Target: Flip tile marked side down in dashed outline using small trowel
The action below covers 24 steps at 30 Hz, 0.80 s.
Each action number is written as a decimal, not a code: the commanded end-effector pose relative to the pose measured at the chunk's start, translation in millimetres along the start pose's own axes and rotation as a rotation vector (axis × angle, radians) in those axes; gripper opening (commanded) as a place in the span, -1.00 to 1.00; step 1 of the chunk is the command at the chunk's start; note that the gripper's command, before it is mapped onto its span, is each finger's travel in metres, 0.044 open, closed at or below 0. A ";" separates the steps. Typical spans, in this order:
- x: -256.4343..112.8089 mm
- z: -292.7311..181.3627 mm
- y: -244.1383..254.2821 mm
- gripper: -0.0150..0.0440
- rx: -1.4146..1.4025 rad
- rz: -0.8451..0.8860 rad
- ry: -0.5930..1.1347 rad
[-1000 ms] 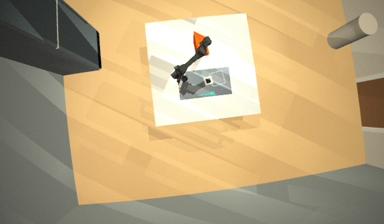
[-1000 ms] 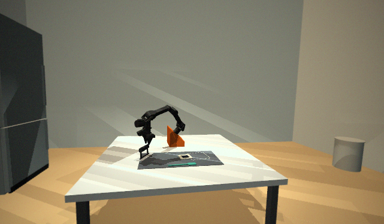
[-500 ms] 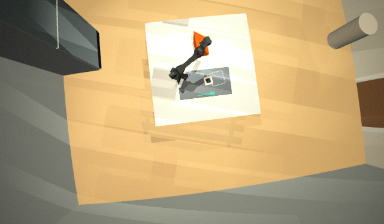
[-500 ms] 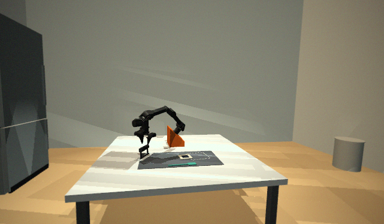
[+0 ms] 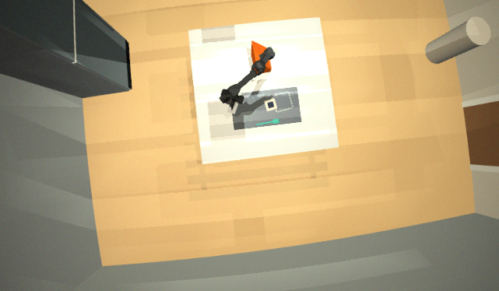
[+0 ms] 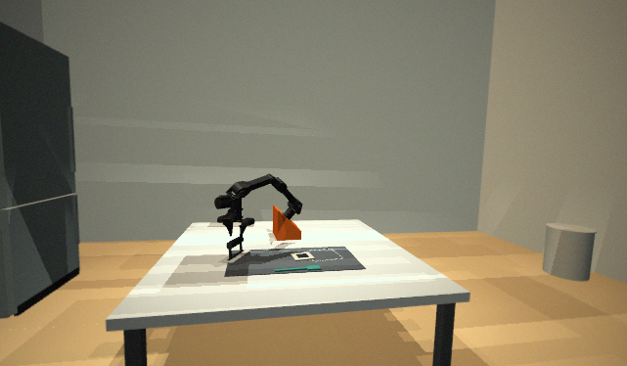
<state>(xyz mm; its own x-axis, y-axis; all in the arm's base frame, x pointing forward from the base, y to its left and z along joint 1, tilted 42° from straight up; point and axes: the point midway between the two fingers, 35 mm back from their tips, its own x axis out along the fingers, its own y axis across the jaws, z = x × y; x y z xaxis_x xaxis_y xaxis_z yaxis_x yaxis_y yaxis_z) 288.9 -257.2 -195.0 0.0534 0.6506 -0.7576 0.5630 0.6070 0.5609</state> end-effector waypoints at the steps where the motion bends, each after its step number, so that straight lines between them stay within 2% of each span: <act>1: 6.8 0.5 -0.6 0.42 -0.017 0.001 0.000; 21: 35.6 1.6 -1.4 0.42 -0.060 0.002 0.000; 24: 35.6 1.6 -1.4 0.16 -0.060 0.002 0.000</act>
<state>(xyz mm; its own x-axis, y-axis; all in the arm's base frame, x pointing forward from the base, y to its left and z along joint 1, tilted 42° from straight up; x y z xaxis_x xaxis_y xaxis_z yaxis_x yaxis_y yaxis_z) 290.4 -236.0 -222.4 0.0488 0.6519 -0.7567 0.5216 0.6295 0.5759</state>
